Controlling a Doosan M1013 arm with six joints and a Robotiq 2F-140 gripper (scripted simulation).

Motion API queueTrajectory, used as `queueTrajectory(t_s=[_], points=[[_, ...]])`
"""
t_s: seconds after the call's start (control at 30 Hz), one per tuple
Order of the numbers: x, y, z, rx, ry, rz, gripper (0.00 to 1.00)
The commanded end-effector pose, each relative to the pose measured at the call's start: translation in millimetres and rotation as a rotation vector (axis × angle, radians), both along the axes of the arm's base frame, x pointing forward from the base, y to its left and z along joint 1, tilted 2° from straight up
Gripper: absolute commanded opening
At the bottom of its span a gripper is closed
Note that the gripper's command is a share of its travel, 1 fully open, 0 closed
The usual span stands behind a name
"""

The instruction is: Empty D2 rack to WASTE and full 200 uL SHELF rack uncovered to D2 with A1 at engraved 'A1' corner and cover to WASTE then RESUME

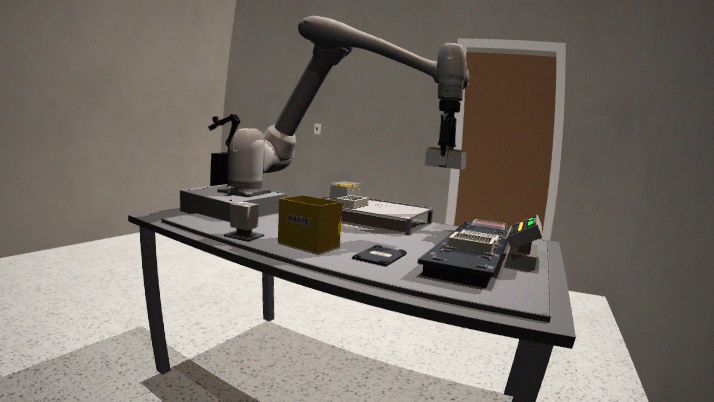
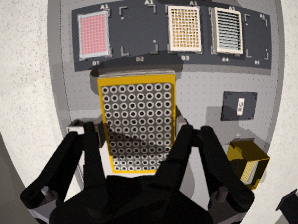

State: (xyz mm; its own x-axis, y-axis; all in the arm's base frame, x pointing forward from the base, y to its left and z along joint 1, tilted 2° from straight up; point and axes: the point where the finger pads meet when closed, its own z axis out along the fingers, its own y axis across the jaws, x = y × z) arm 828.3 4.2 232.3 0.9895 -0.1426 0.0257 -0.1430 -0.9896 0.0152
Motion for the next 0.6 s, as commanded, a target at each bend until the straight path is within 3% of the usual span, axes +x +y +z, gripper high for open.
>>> queueTrajectory(t_s=[0.0, 0.3, 0.57], points=[[1.4, 9.5, 0.2, 0.0, 0.0, 0.0, 0.0], [26.1, 5.7, 0.8, 0.0, 0.0, 0.0, 0.0], [65.6, -0.3, 1.8, 0.0, 0.0, 0.0, 0.0]])
